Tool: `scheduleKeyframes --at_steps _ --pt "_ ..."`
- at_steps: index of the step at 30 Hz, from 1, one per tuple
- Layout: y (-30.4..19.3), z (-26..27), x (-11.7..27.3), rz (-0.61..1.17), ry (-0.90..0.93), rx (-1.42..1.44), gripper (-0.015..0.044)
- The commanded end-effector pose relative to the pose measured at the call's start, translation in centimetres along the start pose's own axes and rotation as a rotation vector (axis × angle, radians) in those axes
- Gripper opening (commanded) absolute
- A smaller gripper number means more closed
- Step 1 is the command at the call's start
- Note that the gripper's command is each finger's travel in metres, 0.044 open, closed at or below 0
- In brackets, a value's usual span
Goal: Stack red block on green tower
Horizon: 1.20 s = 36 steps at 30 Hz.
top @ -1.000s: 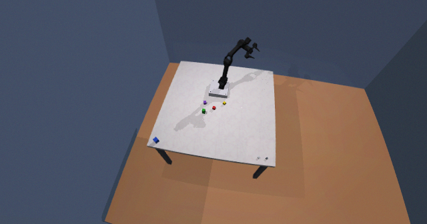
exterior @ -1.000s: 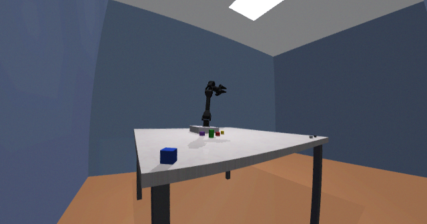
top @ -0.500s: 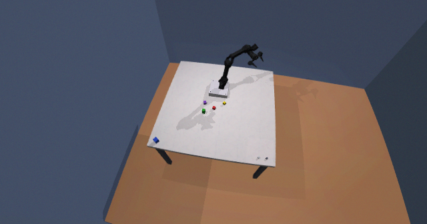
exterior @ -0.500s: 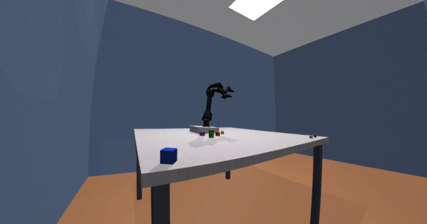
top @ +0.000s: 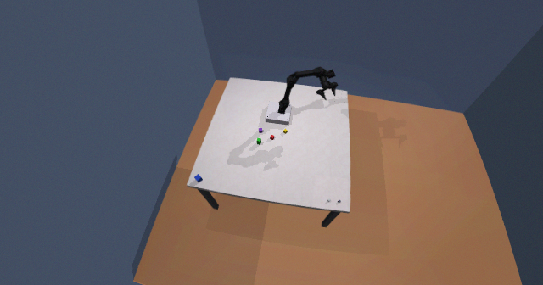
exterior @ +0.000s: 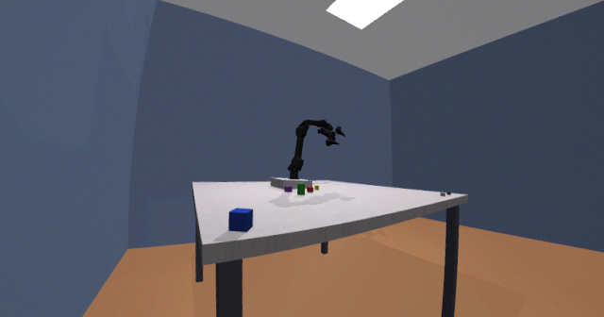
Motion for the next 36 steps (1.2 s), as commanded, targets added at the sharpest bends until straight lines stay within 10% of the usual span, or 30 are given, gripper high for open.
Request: scheduleKeyframes --at_steps 1,36 --pt "-1.4 0.8 -3.4 0.050 0.085 -0.088 0.0440" --pt "-19.1 12.2 -18.9 0.484 0.599 -0.893 0.0440"
Point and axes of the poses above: the point midway between the two fingers, 35 mm back from their tips, its own x axis back along the fingers, its own z axis across the jaws, y = z × x, the point moved 5 cm from there along x, back along the fingers, and after that the axes turned 5 degrees about -x, right-handed, at the moved point
